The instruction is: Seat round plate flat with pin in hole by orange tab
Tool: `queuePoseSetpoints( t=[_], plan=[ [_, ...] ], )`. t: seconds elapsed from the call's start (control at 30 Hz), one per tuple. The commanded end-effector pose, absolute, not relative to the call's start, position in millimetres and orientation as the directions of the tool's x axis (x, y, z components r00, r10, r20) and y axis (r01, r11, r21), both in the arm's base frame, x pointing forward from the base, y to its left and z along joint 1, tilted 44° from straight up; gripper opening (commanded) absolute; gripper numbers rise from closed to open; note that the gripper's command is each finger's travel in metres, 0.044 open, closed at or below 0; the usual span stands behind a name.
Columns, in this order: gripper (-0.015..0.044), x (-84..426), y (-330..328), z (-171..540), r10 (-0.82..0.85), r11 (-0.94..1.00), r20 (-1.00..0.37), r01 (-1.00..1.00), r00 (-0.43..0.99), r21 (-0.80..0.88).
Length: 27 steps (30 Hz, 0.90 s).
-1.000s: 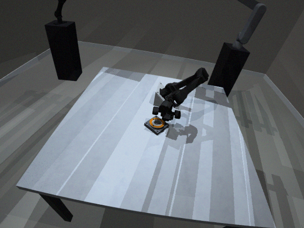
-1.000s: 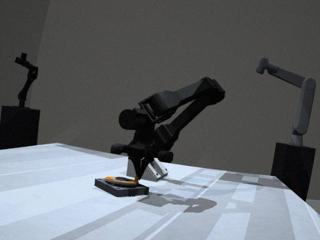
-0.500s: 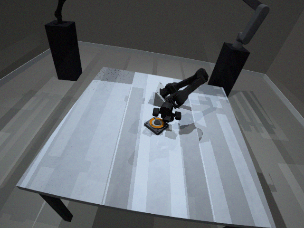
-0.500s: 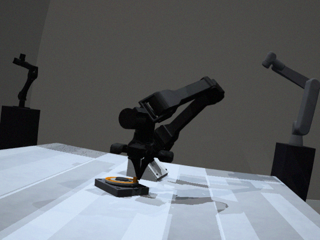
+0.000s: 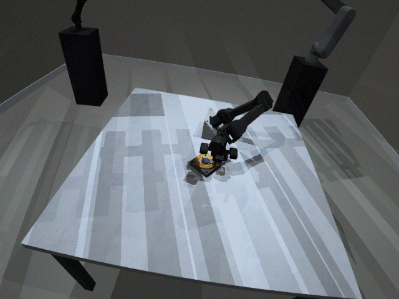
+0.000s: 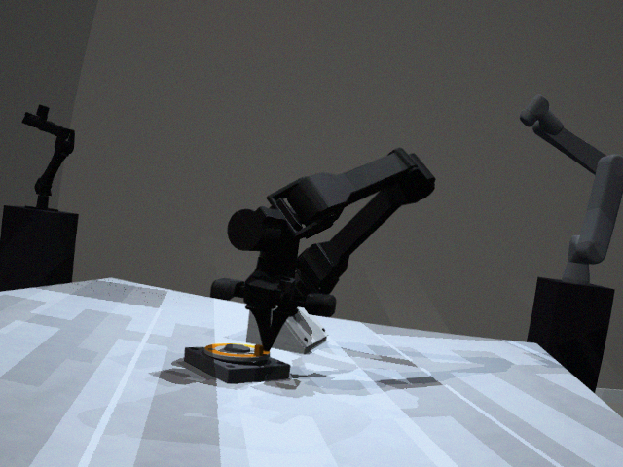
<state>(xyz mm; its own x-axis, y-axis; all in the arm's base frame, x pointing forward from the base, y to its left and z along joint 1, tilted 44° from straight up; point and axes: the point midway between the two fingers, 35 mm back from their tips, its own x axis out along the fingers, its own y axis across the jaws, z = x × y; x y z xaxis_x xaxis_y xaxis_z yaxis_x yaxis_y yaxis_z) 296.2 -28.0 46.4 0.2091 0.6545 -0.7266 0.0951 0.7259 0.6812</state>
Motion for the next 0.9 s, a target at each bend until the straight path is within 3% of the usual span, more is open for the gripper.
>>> queuePoseSetpoints(
  t=[0.0, 0.87],
  plan=[
    [0.0000, 300.9, -29.9, 48.0, 0.653, 0.726, -0.726, 0.096, 0.215, 0.681],
    [0.0000, 291.4, -54.9, 72.4, 0.656, 0.722, -0.724, 0.106, 0.213, 0.684]
  ],
)
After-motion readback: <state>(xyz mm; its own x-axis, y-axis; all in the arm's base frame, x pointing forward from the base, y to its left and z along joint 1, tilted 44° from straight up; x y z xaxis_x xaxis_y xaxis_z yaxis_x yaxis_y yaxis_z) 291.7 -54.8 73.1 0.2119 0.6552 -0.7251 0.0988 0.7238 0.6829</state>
